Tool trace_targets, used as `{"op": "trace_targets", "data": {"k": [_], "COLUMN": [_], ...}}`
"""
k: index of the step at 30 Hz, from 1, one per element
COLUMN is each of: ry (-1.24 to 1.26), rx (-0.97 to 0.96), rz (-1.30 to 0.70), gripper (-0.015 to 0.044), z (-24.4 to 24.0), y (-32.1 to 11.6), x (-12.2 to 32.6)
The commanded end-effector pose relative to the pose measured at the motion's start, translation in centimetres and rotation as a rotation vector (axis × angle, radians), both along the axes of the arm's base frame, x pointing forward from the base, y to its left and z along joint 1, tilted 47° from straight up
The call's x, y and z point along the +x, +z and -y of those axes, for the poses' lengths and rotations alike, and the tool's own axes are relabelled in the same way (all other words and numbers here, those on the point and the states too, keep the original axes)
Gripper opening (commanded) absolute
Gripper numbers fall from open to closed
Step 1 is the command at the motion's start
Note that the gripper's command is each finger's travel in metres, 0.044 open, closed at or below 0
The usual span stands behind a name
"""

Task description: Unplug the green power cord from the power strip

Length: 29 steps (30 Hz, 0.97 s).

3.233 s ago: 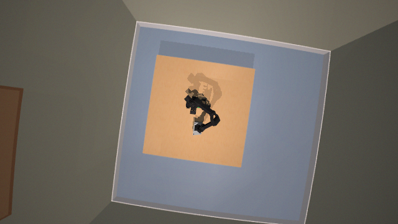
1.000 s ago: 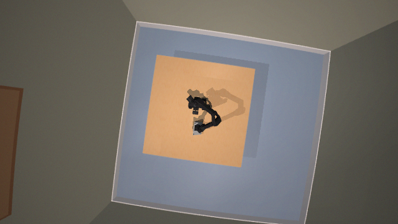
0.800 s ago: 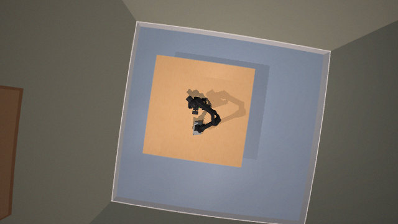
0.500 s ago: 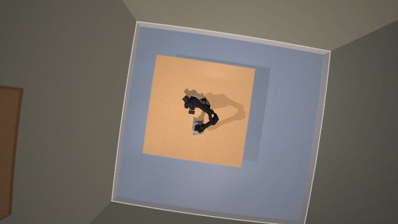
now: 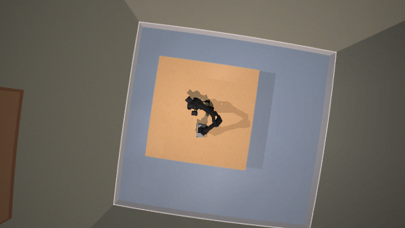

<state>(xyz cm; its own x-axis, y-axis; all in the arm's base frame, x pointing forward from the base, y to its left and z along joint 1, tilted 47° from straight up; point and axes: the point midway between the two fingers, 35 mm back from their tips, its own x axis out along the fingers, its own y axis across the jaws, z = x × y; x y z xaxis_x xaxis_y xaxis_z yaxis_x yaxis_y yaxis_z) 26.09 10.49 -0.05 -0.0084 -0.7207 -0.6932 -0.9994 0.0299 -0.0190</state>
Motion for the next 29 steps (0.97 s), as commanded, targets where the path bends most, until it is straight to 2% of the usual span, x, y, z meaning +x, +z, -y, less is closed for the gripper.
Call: {"op": "trace_targets", "data": {"k": [1, 29], "ry": [0.001, 0.001], "rx": [0.002, 0.002], "rz": [-0.004, -0.004], "gripper": [0.0440, 0.0440], "z": [-3.11, -3.89], "y": [-2.23, -2.82], "x": [-0.11, -0.16]}}
